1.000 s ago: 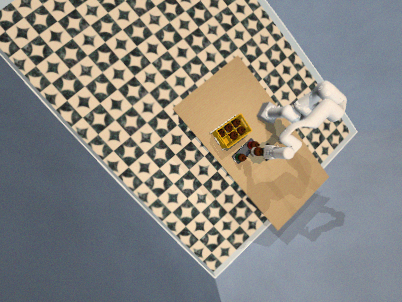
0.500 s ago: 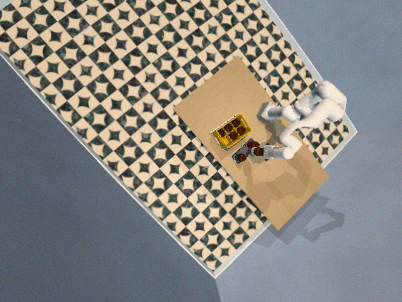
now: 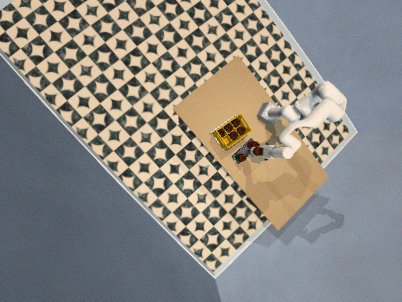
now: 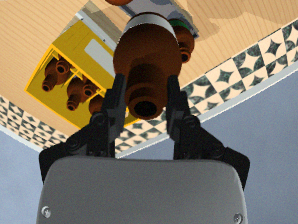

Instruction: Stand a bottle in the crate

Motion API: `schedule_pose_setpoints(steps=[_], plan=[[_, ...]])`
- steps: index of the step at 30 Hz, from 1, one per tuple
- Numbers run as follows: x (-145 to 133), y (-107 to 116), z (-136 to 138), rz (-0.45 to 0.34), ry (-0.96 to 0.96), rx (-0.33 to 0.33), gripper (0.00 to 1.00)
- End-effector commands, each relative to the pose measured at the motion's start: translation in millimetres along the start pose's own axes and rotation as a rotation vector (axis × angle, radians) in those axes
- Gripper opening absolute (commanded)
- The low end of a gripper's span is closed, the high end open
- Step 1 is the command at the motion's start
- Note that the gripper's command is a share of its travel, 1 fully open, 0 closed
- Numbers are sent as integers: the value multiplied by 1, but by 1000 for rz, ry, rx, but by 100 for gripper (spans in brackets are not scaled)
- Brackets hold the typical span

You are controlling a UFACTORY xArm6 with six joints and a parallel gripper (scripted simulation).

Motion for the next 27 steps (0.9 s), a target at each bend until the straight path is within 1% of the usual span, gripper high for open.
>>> schedule_pose_setpoints(steps=[1,16,27], plan=[[-2,2,0,-3,0,-3,0],[-12,2,-6,-3,0,-3,0],[-25,2,-13,-3,0,-3,0]])
Point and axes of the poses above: the point where the finger pads meet when closed, its own y axis back along the fingers, its own z axis across the jaws, x = y × z, the point moved 10 cm from there along y, back along the fingers, and after that the axes turned 9 degrees about y, right-handed, at the moved point
